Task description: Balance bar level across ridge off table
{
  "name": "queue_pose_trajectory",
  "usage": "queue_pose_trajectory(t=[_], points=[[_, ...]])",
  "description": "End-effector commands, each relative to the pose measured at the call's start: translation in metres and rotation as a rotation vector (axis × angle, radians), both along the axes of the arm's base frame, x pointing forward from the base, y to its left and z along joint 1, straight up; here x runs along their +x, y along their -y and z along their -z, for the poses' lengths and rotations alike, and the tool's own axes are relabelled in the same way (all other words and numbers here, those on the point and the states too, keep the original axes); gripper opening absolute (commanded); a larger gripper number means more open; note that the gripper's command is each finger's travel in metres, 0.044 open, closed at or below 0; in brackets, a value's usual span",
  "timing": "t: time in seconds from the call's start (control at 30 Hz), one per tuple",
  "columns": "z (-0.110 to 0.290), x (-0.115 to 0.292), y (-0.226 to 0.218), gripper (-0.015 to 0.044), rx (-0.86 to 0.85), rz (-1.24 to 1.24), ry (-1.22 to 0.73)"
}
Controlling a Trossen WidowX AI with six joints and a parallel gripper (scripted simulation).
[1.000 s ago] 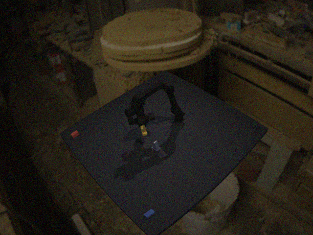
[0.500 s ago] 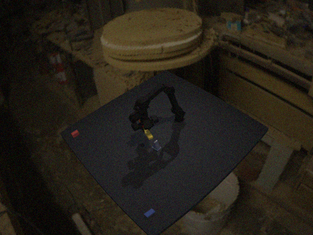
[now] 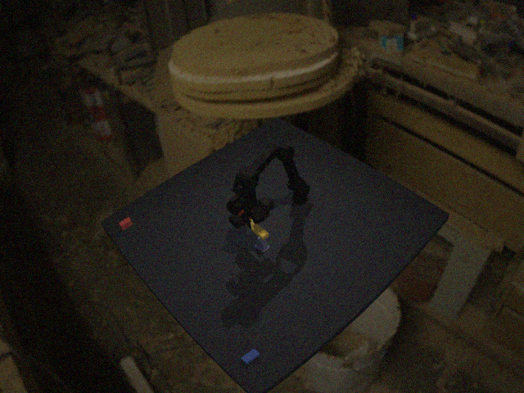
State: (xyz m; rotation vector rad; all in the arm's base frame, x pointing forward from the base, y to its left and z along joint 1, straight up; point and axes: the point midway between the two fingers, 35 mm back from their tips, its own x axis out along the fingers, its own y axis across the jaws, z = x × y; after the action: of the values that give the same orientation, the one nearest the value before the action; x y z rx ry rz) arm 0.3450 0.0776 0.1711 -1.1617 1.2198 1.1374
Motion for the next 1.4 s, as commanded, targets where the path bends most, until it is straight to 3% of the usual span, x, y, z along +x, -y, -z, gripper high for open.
queue_pose_trajectory(t=[0.0,0.37,1.37], points=[[-0.002,-0.001,-0.013,0.0,0.001,-0.05,0.004],[-0.001,-0.014,-0.051,0.0,0.001,-0.183,0.004],[0.041,-0.016,-0.052,0.0,0.001,-0.185,0.004]])
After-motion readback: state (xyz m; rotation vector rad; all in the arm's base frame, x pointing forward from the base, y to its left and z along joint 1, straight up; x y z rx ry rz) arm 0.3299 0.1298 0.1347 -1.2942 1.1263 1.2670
